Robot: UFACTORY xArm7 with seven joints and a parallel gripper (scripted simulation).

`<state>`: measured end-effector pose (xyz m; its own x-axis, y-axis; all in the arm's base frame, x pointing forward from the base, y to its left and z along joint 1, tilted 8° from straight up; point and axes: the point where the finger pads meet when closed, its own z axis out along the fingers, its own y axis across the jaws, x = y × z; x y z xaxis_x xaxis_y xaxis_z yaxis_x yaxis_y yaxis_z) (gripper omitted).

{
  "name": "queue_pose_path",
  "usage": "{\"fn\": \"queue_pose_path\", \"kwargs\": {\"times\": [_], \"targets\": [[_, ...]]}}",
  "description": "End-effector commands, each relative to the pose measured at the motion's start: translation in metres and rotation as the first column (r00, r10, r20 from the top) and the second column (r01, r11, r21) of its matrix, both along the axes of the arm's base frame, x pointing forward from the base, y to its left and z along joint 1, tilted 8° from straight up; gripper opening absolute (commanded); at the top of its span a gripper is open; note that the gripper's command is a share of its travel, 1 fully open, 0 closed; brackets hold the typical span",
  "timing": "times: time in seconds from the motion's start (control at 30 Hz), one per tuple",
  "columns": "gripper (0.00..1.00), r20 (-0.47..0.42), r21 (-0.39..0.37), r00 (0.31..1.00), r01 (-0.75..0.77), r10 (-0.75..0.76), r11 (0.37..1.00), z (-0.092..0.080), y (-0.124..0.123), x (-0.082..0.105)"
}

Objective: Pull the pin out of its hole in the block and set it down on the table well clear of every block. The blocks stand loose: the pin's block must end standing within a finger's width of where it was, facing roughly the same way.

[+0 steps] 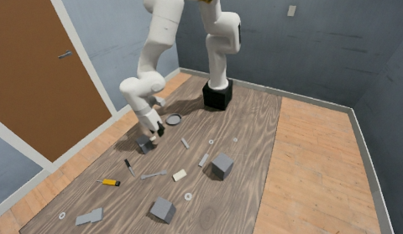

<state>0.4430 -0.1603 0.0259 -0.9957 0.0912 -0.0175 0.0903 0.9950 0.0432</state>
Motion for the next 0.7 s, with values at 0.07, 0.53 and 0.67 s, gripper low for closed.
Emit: {"fn": "queue_pose_path", "kwargs": {"times": [0.07,0.53,0.67], "targets": [[0.47,-0.023,0.009,1.0,0.007,-0.006,1.0,-0.007,-0.002,-0.005],[0.47,-0.055,0.024,0.998,0.009,-0.008,1.0,-0.017,-0.002,-0.012],[0.47,-0.062,0.028,0.998,0.009,-0.007,1.0,-0.02,-0.001,-0.014]]}}
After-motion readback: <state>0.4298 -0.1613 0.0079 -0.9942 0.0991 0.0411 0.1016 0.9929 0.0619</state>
